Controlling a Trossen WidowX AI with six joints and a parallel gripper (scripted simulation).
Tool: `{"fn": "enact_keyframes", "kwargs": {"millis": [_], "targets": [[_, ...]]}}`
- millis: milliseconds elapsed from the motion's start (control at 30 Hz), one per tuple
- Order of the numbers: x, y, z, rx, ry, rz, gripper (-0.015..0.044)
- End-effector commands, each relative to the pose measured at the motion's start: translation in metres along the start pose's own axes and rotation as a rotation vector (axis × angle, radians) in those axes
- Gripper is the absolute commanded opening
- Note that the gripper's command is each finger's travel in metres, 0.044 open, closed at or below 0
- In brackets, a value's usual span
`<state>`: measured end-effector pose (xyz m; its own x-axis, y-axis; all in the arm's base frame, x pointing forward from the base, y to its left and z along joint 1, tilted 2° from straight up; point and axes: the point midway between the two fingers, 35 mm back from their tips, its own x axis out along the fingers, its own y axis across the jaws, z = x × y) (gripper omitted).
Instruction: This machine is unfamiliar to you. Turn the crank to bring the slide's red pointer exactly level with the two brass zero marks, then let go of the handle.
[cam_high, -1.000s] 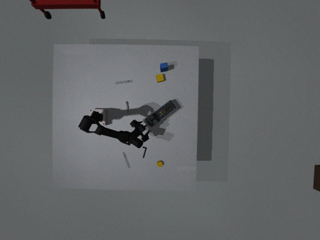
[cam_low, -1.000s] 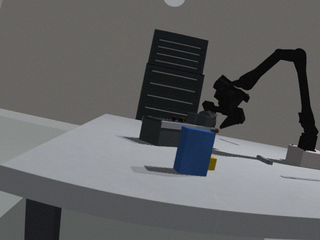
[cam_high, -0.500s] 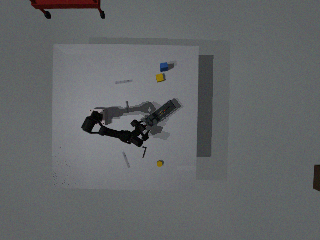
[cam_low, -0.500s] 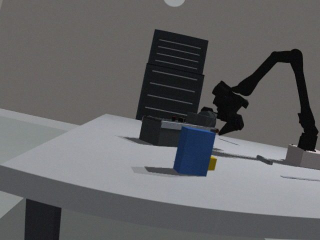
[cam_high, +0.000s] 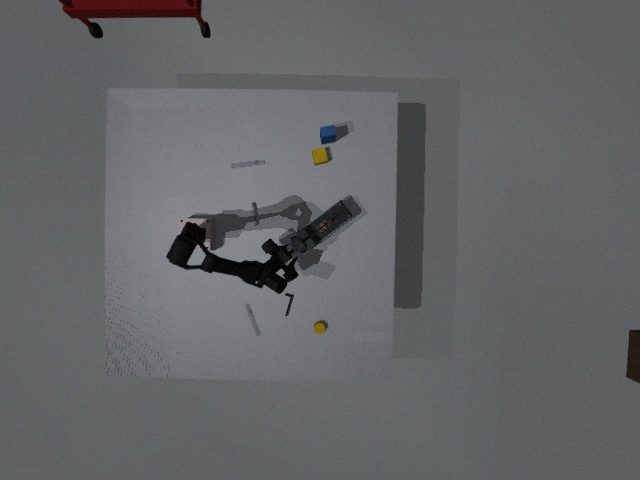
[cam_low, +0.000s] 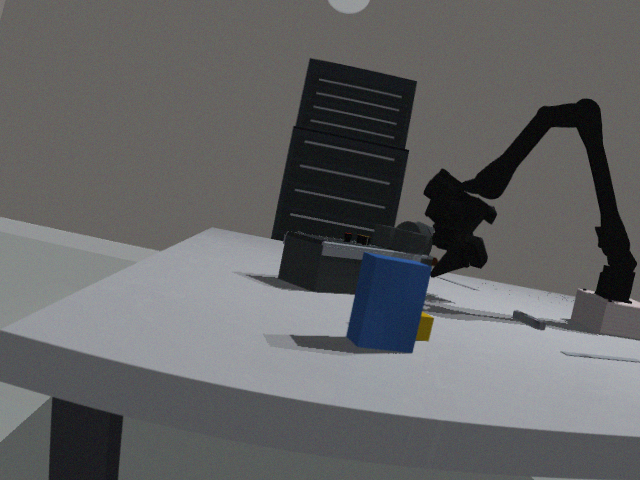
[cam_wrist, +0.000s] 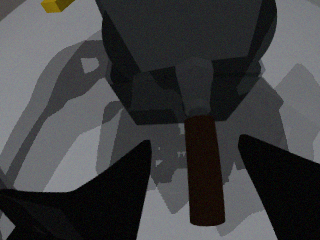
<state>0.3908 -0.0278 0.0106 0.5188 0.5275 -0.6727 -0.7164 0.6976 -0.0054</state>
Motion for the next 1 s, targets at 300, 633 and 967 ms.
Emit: {"fn": "enact_keyframes", "kwargs": {"millis": [300, 633, 967], "targets": [[0.001, 0.0, -0.001, 0.006, 0.0, 0.002, 0.0], [0.001, 0.003, -0.002, 0.006, 0.0, 0.002, 0.0], [0.002, 0.011, -0.003, 0.006, 0.0, 0.003, 0.0]]}}
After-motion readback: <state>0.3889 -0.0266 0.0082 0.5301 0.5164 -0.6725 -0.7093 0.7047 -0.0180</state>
